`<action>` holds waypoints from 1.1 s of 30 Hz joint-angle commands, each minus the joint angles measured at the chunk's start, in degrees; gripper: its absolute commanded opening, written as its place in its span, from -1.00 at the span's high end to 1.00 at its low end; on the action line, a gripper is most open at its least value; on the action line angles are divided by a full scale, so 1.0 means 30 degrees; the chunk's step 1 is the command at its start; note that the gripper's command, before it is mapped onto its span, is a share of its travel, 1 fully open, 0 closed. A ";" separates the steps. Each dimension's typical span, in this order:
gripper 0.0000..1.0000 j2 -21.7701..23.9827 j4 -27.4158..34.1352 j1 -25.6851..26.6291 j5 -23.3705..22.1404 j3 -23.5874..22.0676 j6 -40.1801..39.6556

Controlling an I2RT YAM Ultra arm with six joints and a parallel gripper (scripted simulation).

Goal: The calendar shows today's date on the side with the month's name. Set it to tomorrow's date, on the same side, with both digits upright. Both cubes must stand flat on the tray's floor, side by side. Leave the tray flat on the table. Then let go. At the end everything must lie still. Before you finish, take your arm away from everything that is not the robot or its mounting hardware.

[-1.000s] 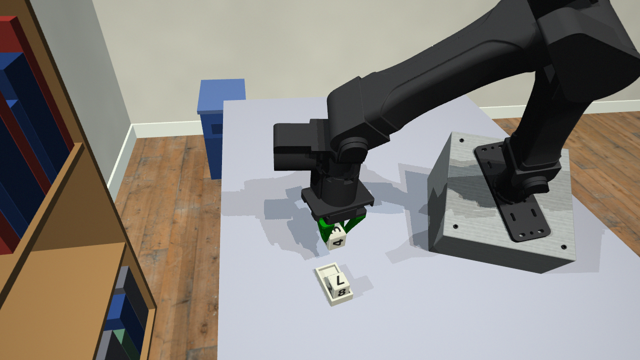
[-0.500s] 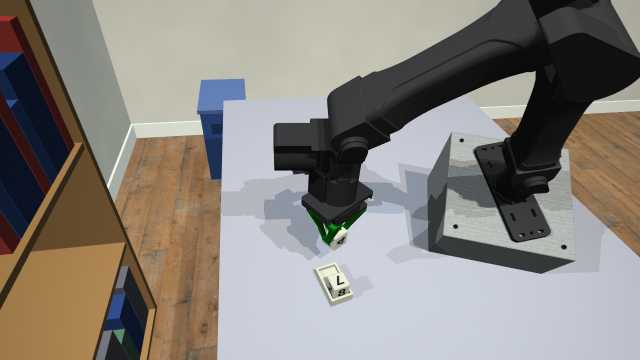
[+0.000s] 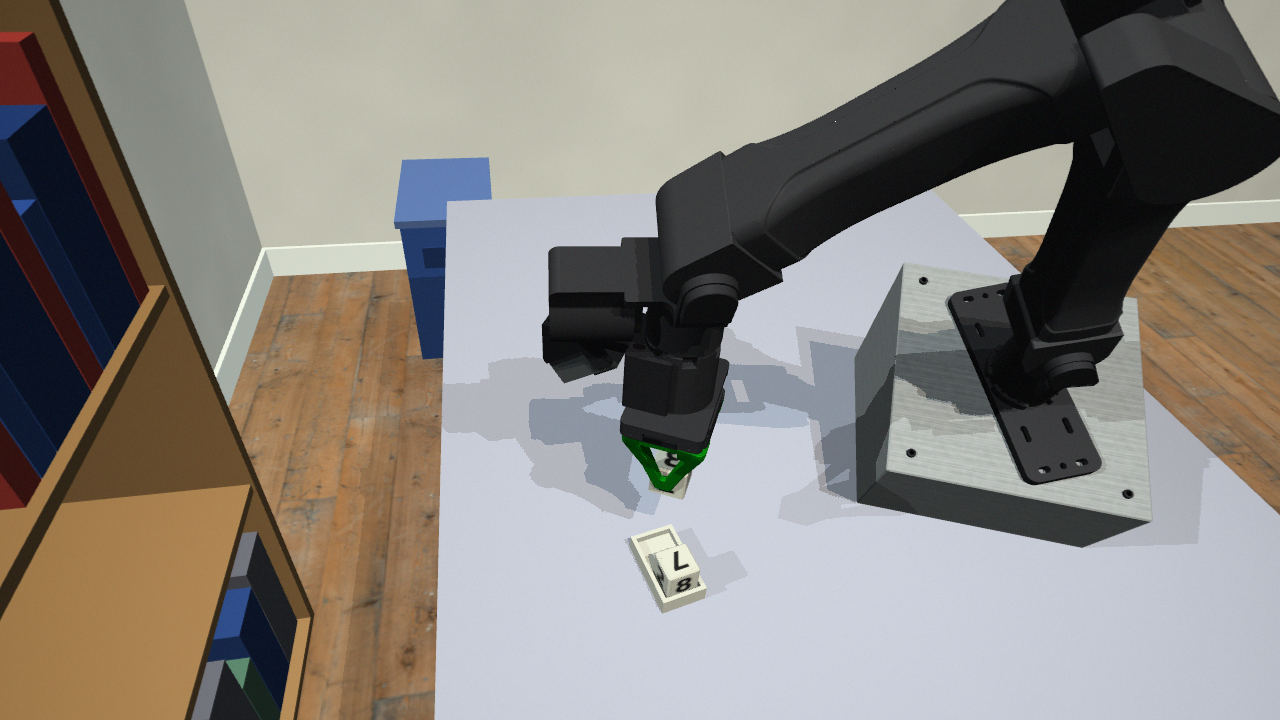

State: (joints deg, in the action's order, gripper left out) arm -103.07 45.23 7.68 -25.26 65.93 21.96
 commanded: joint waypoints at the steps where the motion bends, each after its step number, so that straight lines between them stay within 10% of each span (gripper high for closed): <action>1: 0.45 0.0134 0.0013 0.0051 0.0021 0.0050 -0.2339; 33: 0.45 0.0309 0.0031 -0.0125 0.0035 -0.0042 -2.4128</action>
State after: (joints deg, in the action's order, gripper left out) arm -102.54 45.30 7.18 -25.15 65.65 -42.59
